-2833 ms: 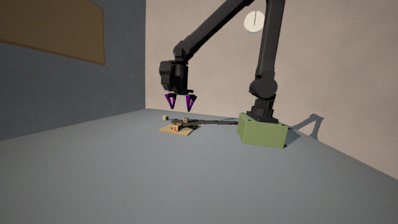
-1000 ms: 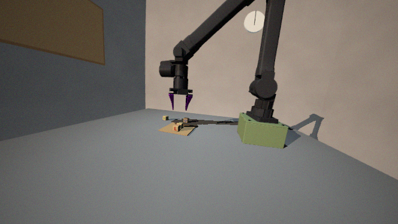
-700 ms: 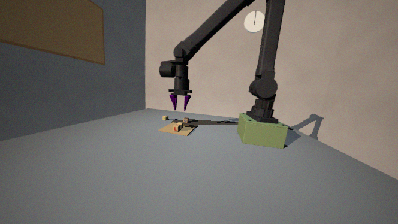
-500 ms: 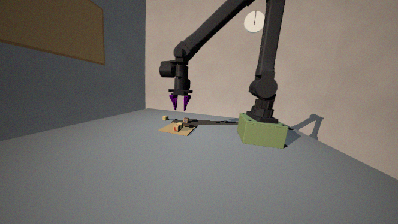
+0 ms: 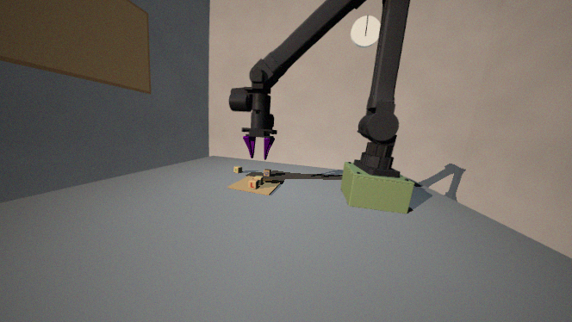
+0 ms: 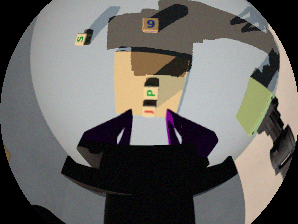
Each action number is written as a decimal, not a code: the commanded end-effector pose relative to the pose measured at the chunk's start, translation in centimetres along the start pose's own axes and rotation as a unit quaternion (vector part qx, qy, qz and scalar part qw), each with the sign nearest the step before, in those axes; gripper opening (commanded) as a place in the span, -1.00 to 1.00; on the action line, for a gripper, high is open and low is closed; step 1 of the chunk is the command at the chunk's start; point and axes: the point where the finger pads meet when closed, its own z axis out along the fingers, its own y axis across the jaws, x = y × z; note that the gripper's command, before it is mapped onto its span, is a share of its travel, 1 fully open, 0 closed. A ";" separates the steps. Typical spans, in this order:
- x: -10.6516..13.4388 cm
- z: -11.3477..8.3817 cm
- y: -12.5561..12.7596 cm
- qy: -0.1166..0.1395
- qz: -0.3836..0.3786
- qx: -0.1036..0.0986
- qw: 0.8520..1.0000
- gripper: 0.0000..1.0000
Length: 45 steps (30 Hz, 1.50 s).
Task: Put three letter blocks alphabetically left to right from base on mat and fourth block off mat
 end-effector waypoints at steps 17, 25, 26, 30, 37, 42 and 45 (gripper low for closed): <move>0.2 0.5 0.2 -0.003 0.002 -0.008 1.000 -0.10; 0.2 0.9 0.4 -0.003 0.002 -0.012 1.000 -0.10; 0.2 1.6 0.1 -0.003 0.002 -0.004 1.000 -0.10; 0.3 2.3 0.1 -0.003 0.002 -0.003 1.000 -0.10; 0.3 3.1 0.2 -0.003 0.002 -0.006 1.000 -0.10; 0.2 3.5 0.2 -0.003 0.003 -0.008 1.000 -0.10; 0.3 4.3 0.0 -0.002 0.002 -0.002 1.000 -0.10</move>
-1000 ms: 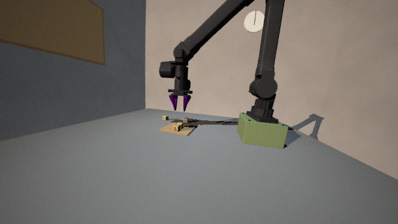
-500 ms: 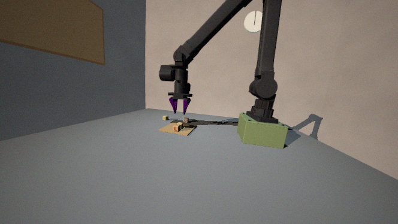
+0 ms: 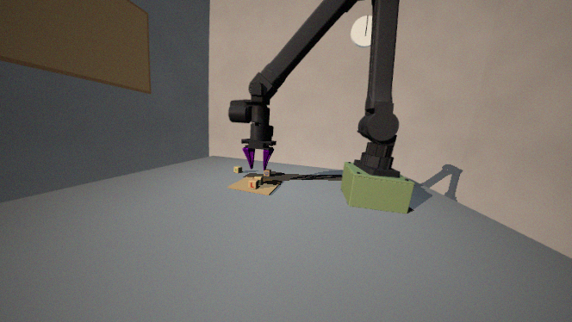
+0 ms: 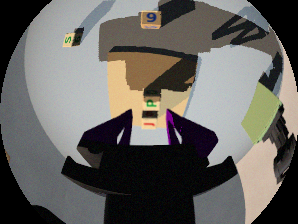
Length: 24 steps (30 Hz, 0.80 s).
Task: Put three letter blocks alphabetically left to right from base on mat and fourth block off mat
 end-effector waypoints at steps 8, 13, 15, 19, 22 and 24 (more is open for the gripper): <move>0.3 1.4 0.0 -0.002 0.001 -0.003 1.000 -0.10; 0.2 0.5 0.6 -0.003 0.002 -0.020 1.000 -0.10; 0.2 0.7 0.5 -0.003 0.002 -0.018 1.000 -0.10; 0.2 1.5 0.2 -0.002 0.002 -0.008 1.000 -0.10; 0.2 1.6 0.1 -0.002 0.001 -0.007 1.000 -0.10; 0.2 1.5 0.2 -0.002 0.001 -0.008 1.000 -0.10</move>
